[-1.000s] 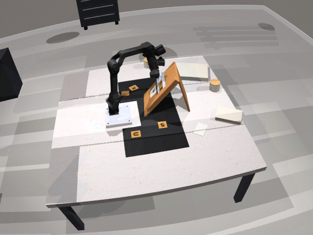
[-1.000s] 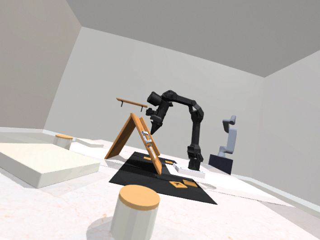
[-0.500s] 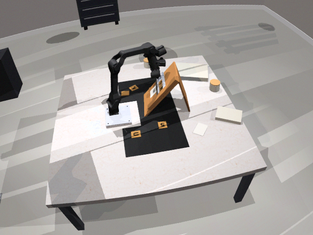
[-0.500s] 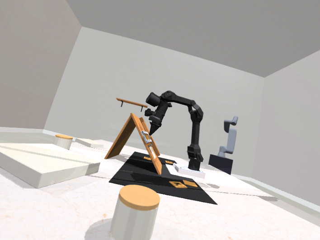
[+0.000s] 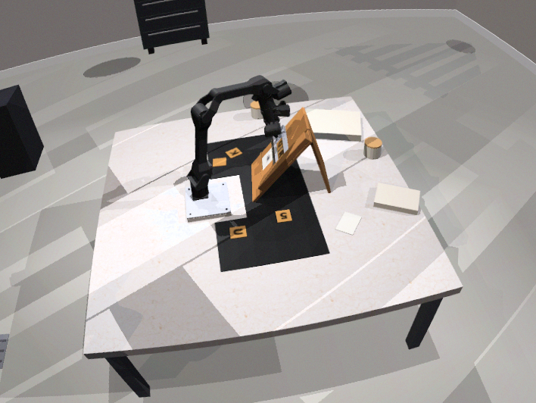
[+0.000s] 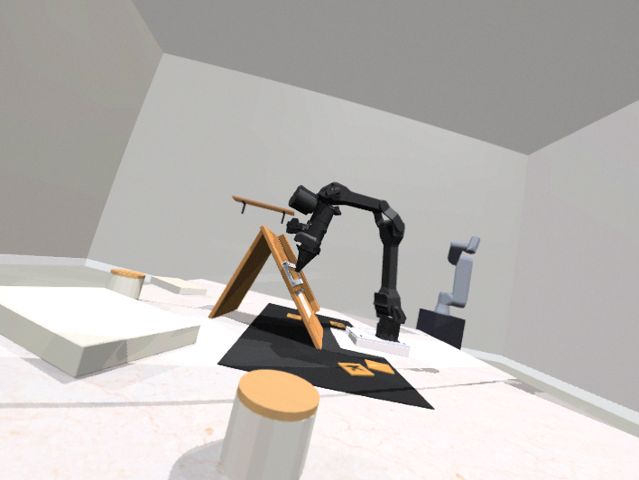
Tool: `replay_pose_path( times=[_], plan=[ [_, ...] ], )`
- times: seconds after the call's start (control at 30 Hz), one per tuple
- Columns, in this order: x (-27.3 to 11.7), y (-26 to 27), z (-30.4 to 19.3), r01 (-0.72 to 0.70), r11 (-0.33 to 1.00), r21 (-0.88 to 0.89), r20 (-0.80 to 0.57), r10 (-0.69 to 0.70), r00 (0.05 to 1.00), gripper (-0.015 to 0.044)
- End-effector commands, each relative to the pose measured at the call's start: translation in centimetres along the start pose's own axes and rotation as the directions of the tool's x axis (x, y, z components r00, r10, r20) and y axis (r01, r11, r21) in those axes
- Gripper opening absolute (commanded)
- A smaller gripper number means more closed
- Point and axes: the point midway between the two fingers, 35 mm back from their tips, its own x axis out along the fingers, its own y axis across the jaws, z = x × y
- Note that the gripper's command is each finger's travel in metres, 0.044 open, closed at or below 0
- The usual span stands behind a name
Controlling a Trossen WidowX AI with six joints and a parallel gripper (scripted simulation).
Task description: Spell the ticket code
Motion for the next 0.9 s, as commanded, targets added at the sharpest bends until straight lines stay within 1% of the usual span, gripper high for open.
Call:
replay_pose_path(
  times=[0.0, 0.87],
  plan=[
    [0.31, 0.11, 0.22, -0.002, 1.000, -0.004, -0.003, 0.002, 1.000, 0.0000],
    [1.18, 0.17, 1.02, -0.002, 1.000, -0.004, -0.002, 0.002, 1.000, 0.0000]
  ],
)
